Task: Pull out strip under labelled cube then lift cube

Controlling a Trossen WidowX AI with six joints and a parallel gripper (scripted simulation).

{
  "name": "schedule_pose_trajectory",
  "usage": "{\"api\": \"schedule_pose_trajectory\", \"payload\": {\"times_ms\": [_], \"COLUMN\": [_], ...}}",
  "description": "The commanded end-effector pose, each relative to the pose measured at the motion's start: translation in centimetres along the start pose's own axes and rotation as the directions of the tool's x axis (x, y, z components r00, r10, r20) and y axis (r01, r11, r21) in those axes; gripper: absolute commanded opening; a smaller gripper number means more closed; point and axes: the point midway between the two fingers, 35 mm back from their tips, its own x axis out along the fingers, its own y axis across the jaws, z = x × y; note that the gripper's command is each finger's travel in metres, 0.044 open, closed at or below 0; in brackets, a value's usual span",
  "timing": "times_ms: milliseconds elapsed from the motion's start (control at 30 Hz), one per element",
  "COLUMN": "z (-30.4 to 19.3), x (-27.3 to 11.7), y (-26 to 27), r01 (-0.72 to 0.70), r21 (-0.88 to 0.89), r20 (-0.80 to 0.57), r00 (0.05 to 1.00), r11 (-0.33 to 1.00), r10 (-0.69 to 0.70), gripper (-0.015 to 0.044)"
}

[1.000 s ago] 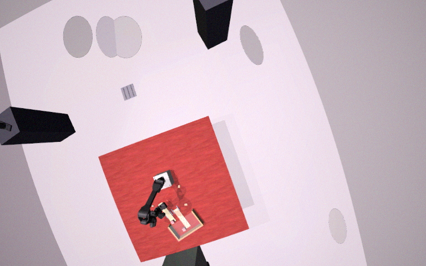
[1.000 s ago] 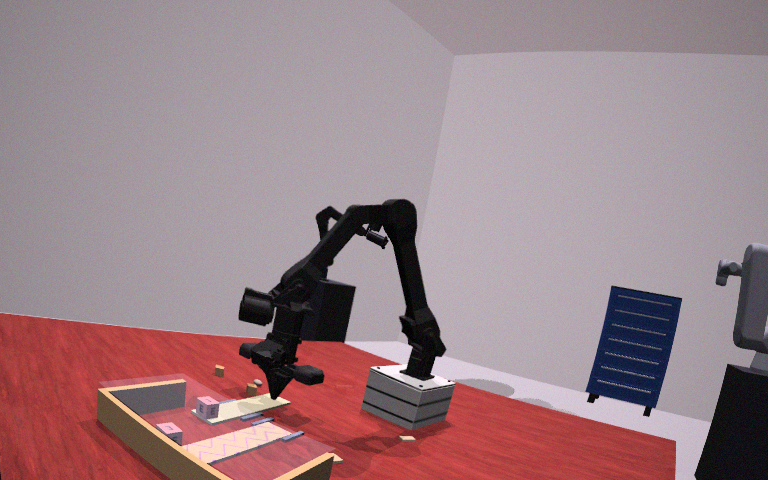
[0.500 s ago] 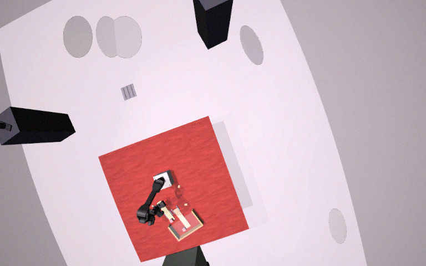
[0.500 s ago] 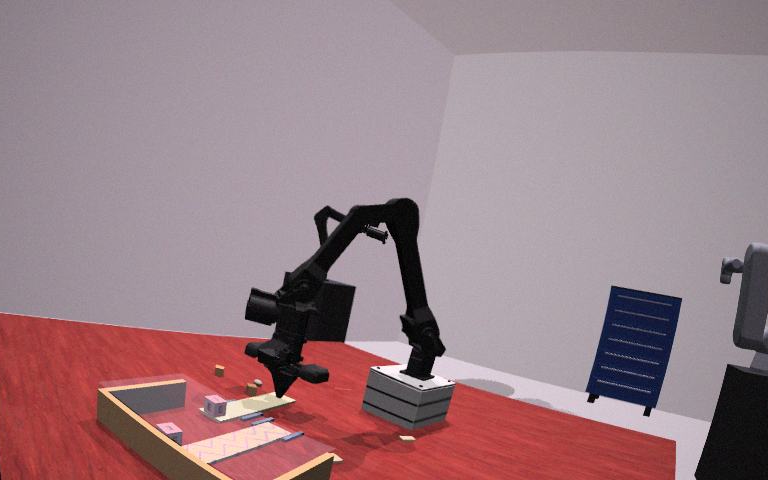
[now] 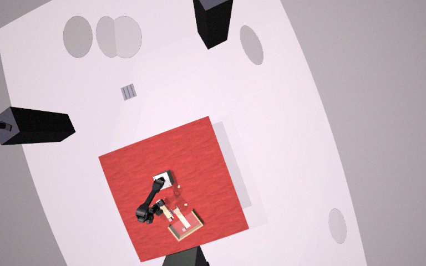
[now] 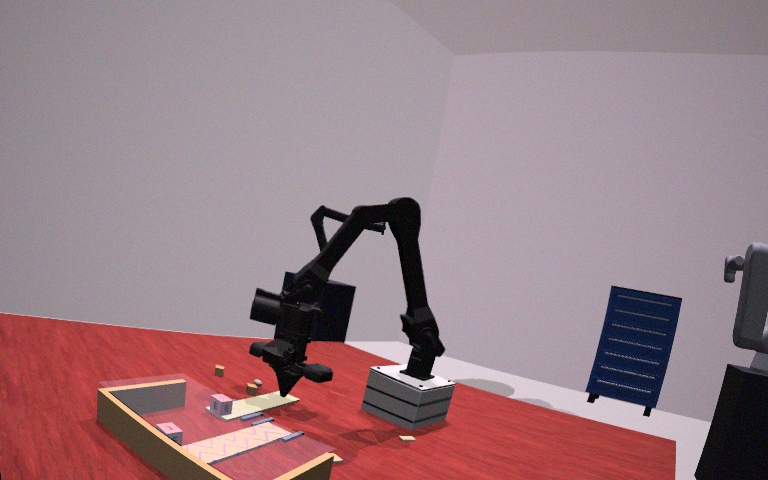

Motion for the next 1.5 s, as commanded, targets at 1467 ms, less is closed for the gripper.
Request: {"api": "schedule_pose_trajectory", "payload": {"times_ms": [1467], "z": [0.0], "x": [-4.3], "y": [-0.1], "r01": [-0.011], "r21": [0.004], "r20": [-0.025], "r00": [1.0], "r11": [1.0], "r10": [0.011], "gripper": [0.0]}}
